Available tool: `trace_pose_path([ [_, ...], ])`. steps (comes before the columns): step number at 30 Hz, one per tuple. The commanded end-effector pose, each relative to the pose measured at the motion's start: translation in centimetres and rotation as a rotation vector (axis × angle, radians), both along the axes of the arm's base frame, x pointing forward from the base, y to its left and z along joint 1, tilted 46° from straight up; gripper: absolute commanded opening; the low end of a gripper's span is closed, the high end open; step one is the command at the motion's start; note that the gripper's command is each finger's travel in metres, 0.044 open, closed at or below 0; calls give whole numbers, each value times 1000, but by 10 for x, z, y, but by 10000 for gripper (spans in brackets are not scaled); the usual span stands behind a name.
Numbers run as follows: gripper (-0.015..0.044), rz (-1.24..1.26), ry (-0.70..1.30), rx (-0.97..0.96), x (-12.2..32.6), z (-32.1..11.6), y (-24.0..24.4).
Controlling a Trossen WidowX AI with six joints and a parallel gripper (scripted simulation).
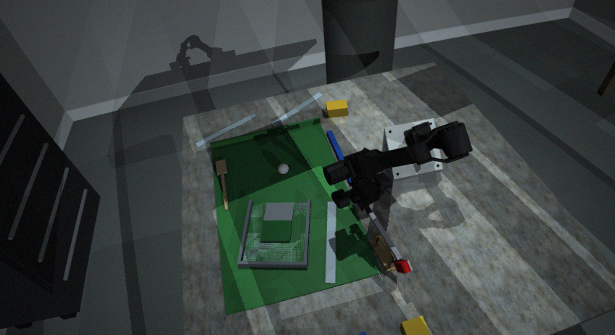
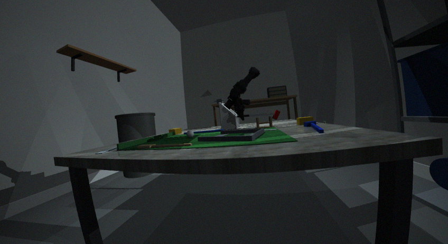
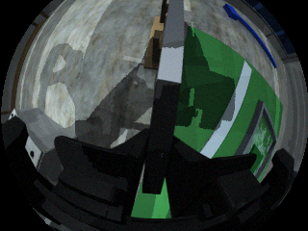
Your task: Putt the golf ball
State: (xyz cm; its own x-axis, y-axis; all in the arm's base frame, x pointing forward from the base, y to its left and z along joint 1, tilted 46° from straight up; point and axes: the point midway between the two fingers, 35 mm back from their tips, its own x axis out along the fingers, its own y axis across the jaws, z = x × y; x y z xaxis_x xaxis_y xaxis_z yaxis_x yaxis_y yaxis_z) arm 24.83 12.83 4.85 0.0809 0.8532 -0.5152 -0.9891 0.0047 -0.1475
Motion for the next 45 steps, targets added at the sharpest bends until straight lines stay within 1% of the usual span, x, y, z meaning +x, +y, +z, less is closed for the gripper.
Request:
trace_pose_path([
  [1,0,0,-13,10,1,13,-11],
  [12,0,-2,-12,26,-10,48,-38],
  [15,0,-3,-12,29,-11,51,-40],
  [17,0,-20,20,13,-9,42,-40],
  [28,0,-309,364,-29,13,3,-93],
  [45,0,-751,891,-27,14,-62,-178],
])
